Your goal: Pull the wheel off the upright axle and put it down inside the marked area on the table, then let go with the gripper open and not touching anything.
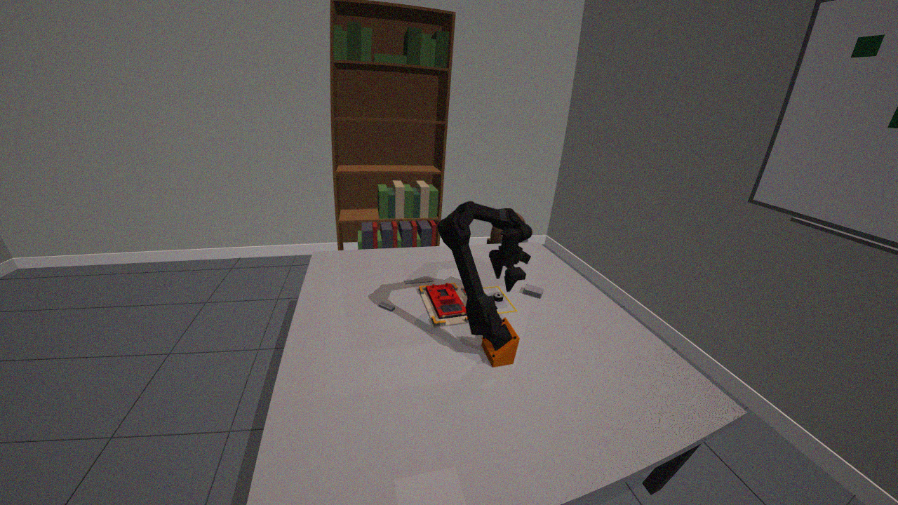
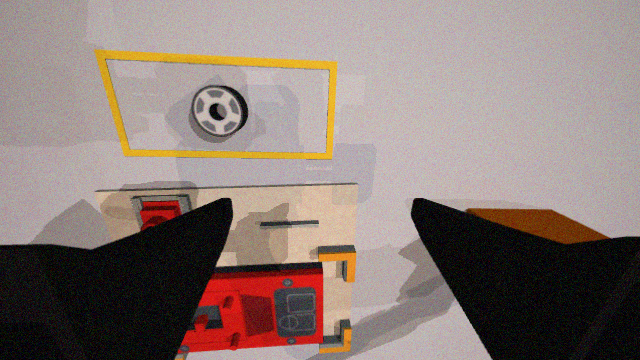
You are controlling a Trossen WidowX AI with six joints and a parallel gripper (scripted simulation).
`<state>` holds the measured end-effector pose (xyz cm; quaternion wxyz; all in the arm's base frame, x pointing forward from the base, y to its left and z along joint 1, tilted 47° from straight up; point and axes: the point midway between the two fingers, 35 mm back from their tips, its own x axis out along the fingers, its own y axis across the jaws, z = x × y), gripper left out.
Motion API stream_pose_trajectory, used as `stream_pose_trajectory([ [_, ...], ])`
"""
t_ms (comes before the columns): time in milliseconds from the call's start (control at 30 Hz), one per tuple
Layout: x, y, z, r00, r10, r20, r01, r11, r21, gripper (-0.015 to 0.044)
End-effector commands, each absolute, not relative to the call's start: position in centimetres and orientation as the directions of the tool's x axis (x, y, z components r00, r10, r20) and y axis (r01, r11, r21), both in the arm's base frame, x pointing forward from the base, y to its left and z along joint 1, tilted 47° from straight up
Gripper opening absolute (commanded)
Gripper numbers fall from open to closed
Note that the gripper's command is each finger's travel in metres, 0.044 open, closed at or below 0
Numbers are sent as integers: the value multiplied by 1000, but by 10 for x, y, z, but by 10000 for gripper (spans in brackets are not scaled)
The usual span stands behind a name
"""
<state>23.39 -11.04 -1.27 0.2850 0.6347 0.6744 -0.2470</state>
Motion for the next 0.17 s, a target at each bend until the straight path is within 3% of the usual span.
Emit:
stream_pose_trajectory([
  [0, 232, -109, -13, -39, 716, -697, 997, 78, 24, 440],
  [133, 232, -109, -13, -39, 716, -697, 997, 78, 24, 440],
])
